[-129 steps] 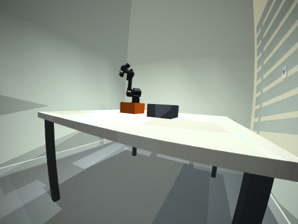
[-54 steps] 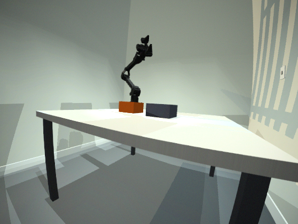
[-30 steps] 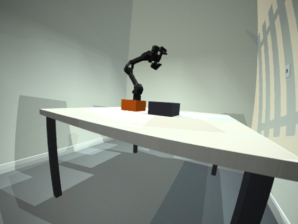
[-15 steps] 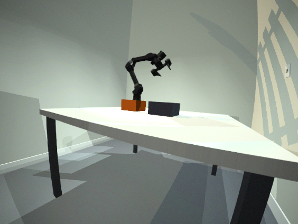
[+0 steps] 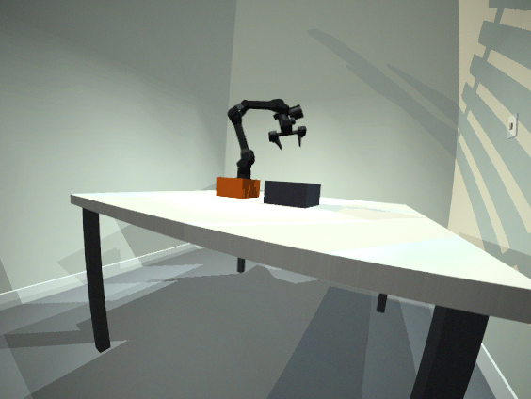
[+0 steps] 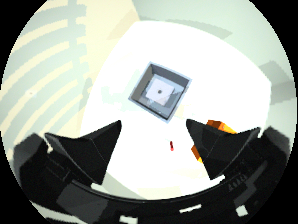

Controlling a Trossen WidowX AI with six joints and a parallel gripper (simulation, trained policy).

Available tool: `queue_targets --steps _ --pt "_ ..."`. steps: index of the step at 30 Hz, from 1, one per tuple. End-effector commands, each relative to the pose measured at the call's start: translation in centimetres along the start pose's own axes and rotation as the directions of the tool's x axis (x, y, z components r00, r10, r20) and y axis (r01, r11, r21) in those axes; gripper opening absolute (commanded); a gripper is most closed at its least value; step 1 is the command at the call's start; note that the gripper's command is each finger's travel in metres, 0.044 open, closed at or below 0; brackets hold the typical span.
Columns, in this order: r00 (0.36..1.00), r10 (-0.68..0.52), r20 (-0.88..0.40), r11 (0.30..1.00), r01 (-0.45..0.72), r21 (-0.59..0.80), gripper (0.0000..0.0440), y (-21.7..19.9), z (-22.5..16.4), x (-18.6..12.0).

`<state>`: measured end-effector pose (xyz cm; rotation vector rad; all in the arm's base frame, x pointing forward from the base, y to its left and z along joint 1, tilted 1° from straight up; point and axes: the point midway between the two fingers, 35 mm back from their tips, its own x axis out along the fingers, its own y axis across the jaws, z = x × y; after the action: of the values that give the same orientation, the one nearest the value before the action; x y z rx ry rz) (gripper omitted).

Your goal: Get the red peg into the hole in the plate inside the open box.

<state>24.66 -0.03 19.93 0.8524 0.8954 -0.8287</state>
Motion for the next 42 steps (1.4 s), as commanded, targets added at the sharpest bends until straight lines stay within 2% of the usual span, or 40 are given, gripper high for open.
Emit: queue_targets --steps 1,11,23,32,42 --pt "0.997 -0.063 -0.051 0.995 0.059 -0.080 0.0440 -0.6 -1.8 0.5" --pt "0.944 -0.287 -0.163 0.925 0.229 -0.303 0.0440 -2.9 -7.6 1.6" --pt "0.855 -0.486 -0.180 0.806 0.358 -0.472 0.0440 -5.6 -12.4 3.5" --pt "0.822 -0.543 -0.173 0.754 0.386 -0.531 0.0440 -6.7 -14.7 6.1" --pt "0.829 -0.532 -0.174 0.747 0.363 -0.556 0.0440 -7.1 -16.9 9.6"
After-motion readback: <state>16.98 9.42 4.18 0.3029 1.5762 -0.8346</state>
